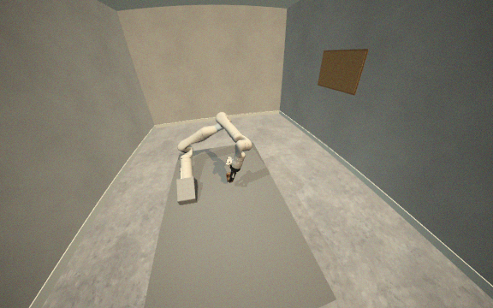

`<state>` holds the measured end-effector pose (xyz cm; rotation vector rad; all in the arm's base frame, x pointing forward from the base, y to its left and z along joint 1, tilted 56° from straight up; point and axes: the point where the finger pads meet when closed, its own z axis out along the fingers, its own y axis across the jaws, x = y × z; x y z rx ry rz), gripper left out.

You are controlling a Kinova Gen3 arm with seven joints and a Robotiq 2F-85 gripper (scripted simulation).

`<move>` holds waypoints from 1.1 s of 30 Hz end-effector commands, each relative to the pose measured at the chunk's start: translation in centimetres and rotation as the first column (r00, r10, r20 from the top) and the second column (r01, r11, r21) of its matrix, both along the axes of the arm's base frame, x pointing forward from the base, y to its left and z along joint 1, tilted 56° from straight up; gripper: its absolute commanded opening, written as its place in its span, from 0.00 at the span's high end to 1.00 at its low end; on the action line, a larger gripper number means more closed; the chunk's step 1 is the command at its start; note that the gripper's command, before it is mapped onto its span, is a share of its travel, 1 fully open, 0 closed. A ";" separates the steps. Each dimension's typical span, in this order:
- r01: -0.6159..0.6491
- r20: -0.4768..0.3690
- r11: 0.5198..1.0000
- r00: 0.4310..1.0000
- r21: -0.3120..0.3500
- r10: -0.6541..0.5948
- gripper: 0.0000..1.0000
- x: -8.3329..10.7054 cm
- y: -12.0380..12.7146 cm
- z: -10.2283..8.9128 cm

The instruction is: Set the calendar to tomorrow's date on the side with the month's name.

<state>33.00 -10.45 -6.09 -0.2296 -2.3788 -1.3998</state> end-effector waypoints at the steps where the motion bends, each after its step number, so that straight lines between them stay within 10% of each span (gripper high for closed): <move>1: -0.038 -0.015 0.999 0.999 0.012 0.038 0.72 0.2 0.2 -0.6; 33: -0.216 -0.121 0.971 0.966 0.097 0.227 0.72 0.4 0.2 -0.8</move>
